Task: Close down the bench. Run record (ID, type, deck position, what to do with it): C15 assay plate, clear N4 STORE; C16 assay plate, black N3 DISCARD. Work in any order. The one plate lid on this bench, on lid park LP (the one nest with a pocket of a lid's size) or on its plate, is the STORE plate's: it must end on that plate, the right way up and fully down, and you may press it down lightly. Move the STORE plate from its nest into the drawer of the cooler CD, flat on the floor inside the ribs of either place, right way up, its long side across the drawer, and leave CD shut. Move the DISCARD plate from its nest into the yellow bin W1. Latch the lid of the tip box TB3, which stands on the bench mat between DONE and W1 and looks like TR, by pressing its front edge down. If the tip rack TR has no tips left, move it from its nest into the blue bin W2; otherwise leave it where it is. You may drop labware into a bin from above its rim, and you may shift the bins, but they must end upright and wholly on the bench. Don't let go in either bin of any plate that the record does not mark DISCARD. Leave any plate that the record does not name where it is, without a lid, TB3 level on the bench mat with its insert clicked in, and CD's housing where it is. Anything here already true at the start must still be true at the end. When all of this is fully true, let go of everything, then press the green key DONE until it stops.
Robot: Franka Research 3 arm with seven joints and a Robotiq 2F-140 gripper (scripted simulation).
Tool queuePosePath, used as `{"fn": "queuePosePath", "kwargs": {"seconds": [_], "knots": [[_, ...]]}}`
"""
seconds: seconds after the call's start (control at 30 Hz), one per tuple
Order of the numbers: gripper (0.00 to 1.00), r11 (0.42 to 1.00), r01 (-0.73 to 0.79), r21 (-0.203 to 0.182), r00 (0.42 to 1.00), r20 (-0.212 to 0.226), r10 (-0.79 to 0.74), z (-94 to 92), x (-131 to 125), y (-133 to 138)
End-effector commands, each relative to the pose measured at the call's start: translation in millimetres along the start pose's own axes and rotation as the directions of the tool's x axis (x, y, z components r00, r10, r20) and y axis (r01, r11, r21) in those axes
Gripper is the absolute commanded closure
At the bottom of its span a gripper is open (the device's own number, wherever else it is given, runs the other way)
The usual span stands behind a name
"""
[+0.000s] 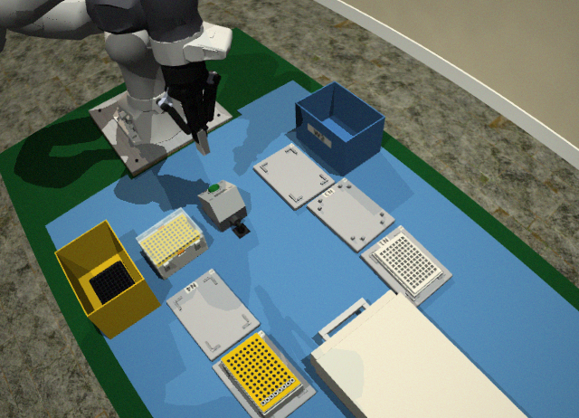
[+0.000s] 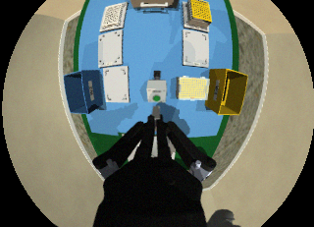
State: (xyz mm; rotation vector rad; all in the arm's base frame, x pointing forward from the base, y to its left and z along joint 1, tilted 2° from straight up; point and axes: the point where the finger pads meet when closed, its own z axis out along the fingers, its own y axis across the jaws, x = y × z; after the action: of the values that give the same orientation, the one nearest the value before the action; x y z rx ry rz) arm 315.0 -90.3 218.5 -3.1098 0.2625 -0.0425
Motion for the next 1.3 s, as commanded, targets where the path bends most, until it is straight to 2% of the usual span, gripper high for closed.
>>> {"fn": "queuePosePath", "kwargs": {"seconds": [0.0,0.17,1.17,1.27], "knots": [[1.0,1.0,-0.016,0.003,1.0,-0.001,0.016,-0.3,-0.2,-1.7],[1.0,1.0,-0.016,0.003,1.0,-0.001,0.016,-0.3,-0.2,-1.7],[1.0,1.0,-0.016,0.003,1.0,-0.001,0.016,74.4,-0.1,-1.9],[1.0,1.0,-0.016,0.003,1.0,-0.001,0.016,77.1,-0.1,-1.9]]}}
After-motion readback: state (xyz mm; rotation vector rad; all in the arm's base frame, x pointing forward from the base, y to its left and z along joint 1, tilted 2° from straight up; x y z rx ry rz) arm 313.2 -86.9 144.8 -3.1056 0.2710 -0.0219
